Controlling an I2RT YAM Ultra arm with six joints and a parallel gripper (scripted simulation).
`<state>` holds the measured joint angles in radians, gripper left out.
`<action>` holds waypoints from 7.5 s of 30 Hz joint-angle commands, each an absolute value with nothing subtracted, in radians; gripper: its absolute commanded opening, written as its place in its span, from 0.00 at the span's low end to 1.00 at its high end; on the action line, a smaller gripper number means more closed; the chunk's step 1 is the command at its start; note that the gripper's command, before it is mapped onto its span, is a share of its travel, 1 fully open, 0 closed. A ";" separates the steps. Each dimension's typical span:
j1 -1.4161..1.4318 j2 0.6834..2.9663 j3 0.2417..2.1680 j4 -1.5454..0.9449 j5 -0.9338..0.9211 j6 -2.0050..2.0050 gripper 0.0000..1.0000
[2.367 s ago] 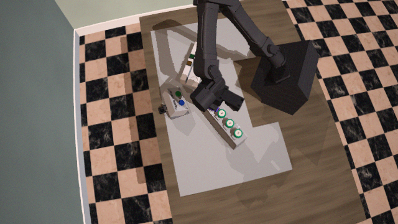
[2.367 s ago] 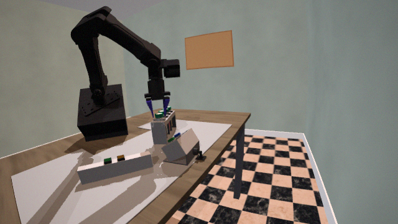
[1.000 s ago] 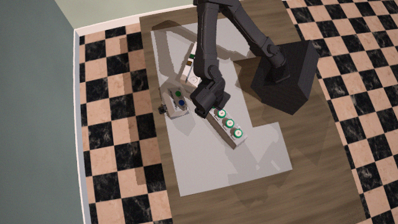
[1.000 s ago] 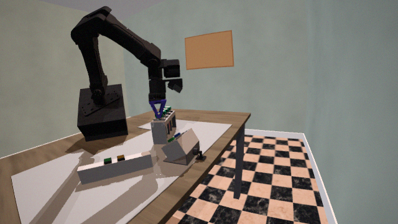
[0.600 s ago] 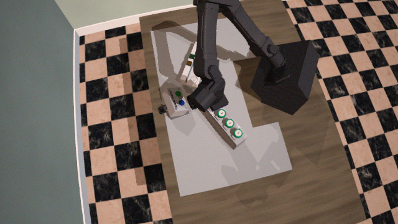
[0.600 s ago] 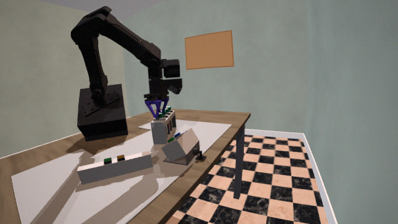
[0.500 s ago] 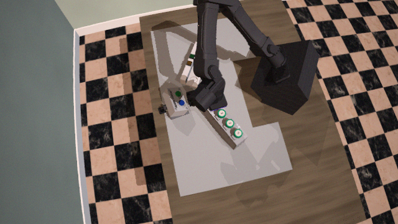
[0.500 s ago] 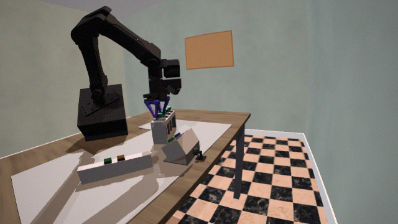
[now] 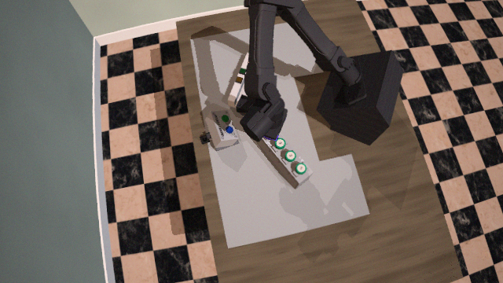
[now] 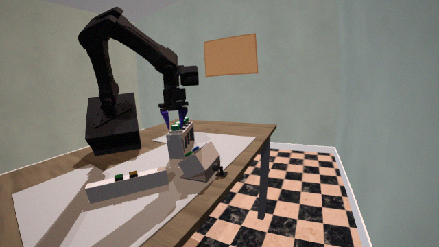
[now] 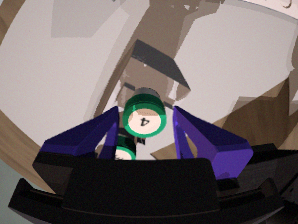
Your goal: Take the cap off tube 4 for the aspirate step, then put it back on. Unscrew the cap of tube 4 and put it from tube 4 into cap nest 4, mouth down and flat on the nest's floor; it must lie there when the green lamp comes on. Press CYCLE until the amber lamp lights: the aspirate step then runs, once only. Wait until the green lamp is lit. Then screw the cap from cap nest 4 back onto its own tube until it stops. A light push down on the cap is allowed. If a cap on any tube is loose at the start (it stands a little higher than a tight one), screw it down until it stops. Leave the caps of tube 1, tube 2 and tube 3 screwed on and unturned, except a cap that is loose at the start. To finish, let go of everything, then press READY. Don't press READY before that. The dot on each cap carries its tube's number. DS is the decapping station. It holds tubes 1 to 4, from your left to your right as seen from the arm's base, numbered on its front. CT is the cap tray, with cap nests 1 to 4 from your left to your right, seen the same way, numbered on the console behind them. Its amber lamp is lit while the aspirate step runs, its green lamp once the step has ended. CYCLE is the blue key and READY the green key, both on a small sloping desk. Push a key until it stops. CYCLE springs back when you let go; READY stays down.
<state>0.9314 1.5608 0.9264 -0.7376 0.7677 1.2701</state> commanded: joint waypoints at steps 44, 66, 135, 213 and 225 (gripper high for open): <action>0.937 1.559 0.946 -0.745 0.769 0.774 0.00; 0.938 1.559 0.947 -0.747 0.769 -0.225 0.00; 0.953 1.552 0.962 -0.783 0.772 -0.579 0.49; 0.825 1.136 0.881 -1.002 0.741 0.845 0.00; 0.326 0.823 0.852 -0.958 0.509 0.497 0.00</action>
<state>0.4046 0.8597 0.8440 -0.9813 0.5991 0.6636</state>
